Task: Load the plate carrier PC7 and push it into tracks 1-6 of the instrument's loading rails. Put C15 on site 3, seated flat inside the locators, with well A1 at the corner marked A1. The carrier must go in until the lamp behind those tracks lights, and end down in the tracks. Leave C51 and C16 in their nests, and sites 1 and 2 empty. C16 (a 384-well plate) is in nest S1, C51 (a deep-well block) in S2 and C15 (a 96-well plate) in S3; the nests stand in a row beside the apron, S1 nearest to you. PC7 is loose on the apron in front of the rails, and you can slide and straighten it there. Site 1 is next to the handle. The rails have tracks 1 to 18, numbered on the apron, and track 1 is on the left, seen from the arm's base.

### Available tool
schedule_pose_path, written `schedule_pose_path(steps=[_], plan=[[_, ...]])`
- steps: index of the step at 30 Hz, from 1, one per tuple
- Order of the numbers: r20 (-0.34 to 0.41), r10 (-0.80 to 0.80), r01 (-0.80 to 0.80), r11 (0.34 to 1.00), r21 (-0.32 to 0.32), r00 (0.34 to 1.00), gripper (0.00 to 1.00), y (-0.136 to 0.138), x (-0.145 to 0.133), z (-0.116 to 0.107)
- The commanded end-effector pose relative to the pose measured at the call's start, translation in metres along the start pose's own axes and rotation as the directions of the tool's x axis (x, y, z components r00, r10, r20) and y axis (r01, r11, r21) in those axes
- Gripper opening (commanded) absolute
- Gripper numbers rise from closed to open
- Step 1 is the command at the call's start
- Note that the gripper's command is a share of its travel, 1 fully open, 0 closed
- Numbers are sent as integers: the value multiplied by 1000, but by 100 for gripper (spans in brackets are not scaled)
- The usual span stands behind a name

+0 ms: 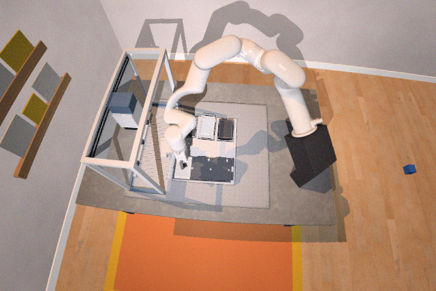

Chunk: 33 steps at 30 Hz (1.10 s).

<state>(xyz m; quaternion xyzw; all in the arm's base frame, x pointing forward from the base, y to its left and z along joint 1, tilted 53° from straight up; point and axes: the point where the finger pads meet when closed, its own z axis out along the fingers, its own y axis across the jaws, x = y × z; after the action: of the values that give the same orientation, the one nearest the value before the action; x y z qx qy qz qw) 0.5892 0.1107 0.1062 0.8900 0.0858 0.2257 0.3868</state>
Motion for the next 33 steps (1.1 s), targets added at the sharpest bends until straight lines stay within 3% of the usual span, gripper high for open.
schedule_pose_path(steps=[1,11,14,22,28,30,33], plan=[[-6,-169,169,986,7,986,100,13,-20,0],[-8,-482,482,876,5,876,100,40,-62,4],[-8,-511,511,860,4,860,100,42,-67,5],[-9,-719,719,695,2,695,100,63,-100,8],[-9,-843,843,538,1,538,100,63,-100,8],[-9,-843,843,538,1,538,100,63,-100,8],[-9,-892,893,451,0,451,100,63,-100,8]])
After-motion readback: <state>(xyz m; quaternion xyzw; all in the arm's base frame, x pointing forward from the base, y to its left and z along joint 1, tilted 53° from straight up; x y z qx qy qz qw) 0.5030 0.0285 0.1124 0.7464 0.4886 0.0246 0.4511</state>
